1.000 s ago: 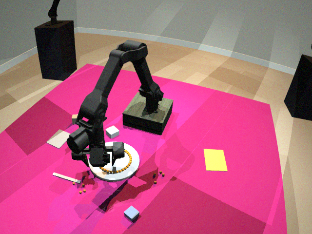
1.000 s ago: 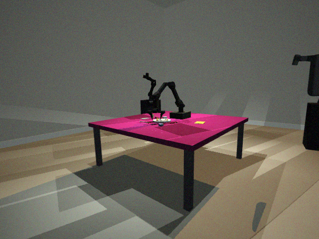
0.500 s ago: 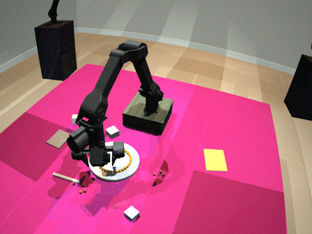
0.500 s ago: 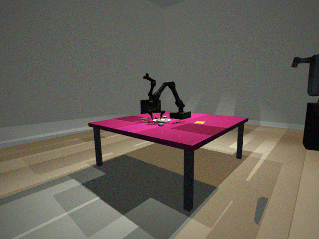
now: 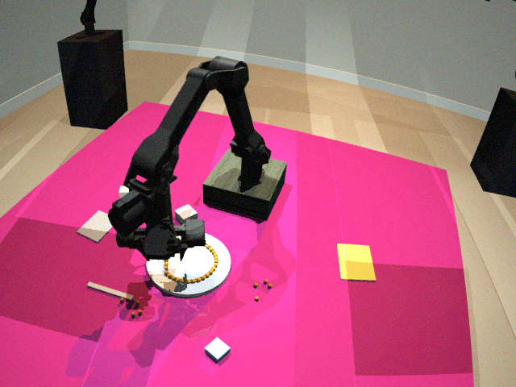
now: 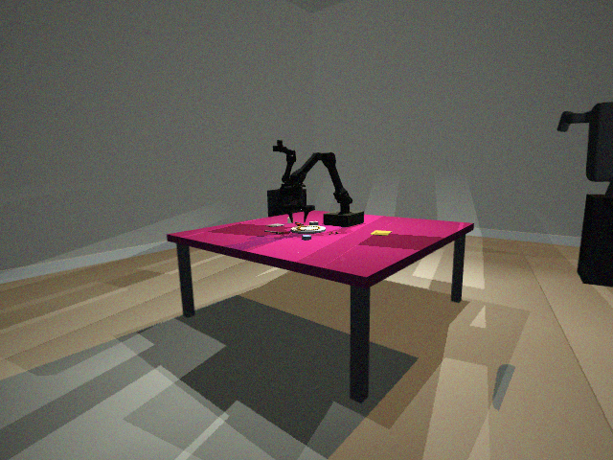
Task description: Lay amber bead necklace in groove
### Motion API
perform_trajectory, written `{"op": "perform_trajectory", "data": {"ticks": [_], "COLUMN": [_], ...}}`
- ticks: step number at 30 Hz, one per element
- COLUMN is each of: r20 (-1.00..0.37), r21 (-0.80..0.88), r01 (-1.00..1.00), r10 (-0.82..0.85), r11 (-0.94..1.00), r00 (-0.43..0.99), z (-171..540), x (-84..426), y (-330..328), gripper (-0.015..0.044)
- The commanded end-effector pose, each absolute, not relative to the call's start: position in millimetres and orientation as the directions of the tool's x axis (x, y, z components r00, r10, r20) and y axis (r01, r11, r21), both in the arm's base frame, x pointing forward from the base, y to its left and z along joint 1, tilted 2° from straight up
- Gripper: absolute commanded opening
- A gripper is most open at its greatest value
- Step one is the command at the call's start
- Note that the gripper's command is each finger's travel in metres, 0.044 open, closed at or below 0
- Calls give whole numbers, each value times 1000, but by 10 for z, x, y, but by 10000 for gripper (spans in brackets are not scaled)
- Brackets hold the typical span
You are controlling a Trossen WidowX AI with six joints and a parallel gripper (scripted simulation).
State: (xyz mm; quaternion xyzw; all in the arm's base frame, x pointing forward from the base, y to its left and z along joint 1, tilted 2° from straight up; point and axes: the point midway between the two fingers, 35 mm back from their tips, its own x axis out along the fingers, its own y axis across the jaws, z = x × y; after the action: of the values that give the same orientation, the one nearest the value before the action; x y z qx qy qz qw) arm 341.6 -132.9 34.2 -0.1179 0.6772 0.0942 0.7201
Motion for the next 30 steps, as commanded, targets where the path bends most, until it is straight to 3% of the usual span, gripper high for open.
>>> {"op": "perform_trajectory", "data": {"ticks": [1, 3, 30], "r20": [-998, -998, -998], "r21": [-43, -43, -43], "r01": [-278, -278, -278], "r10": [-25, -25, -25], "r11": [960, 960, 960], "r00": [65, 65, 65], "z": [384, 311, 6], "x": [3394, 3399, 3416], "y": [-1339, -1341, -1348], "gripper": [151, 120, 120]}}
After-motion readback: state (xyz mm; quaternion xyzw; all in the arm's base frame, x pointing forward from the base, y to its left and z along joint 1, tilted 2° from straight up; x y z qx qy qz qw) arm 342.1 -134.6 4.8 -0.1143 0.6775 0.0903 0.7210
